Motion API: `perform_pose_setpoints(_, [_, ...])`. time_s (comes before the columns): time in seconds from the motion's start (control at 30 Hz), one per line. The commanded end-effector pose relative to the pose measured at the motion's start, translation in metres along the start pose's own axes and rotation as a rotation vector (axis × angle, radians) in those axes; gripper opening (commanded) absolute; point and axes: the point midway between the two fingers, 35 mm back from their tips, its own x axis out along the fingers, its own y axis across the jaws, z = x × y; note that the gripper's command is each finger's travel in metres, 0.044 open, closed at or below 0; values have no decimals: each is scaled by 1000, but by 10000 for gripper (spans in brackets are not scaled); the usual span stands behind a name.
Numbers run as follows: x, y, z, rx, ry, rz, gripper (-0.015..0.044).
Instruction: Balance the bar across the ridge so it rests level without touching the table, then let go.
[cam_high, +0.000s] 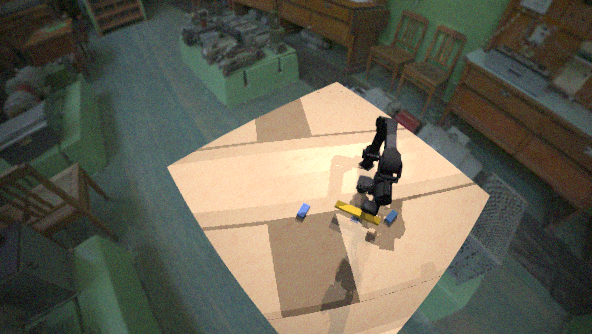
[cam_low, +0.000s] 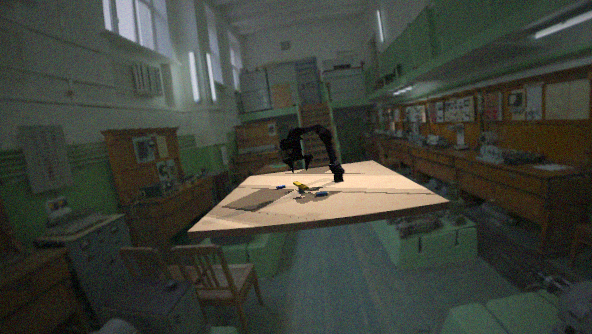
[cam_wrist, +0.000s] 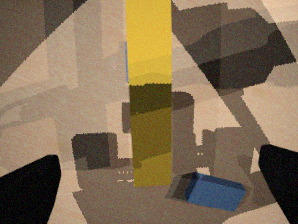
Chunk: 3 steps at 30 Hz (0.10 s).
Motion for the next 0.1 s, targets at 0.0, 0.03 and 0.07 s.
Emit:
perform_pose_setpoints(0.0, [0, 0, 0, 0, 0, 0, 440])
perform_pose_setpoints(0.03, [0, 0, 0, 0, 0, 0, 440])
perform_pose_setpoints(0.07, [0, 0, 0, 0, 0, 0, 440])
